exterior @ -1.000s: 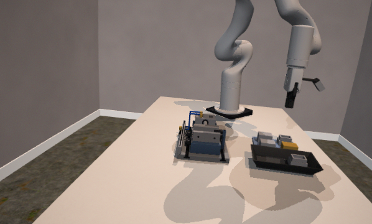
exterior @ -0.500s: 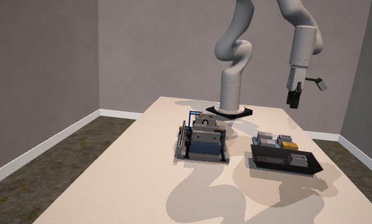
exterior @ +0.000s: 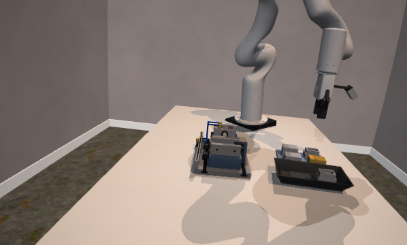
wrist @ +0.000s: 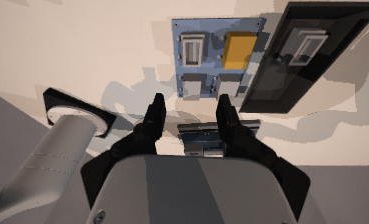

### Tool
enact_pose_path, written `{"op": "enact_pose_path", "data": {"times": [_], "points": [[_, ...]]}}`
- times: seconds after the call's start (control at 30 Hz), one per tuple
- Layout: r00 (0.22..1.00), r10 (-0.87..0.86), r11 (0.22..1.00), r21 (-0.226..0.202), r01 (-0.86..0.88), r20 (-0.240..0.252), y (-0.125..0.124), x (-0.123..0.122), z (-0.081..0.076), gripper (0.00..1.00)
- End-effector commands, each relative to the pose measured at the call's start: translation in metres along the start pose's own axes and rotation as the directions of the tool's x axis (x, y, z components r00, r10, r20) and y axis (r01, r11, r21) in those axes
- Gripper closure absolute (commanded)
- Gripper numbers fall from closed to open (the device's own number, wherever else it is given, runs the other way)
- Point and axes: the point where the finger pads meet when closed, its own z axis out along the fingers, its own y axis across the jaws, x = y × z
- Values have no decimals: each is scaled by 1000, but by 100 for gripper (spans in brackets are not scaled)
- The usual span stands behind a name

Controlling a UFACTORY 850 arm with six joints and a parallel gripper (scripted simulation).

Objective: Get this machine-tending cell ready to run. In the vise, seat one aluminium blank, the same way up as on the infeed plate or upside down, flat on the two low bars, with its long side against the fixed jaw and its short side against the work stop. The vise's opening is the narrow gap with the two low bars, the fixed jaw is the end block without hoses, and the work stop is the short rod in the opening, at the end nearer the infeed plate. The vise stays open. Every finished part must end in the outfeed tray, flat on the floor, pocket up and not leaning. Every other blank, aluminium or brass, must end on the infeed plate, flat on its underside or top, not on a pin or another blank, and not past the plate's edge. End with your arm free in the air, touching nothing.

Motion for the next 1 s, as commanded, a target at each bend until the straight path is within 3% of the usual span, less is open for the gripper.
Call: {"op": "enact_pose_path", "data": {"times": [0.0, 0.5, 0.8, 0.97], "points": [[1000, 0, 1000, -2, 0, -1, 1, 0, -1, 31], [1000, 0, 1000, -2, 0, -1, 1, 0, 4, 31], [1000, 0, 1000, -2, 0, -1, 1, 0, 18, 31], [1000, 0, 1000, -2, 0, -1, 1, 1, 35, 31]]}}
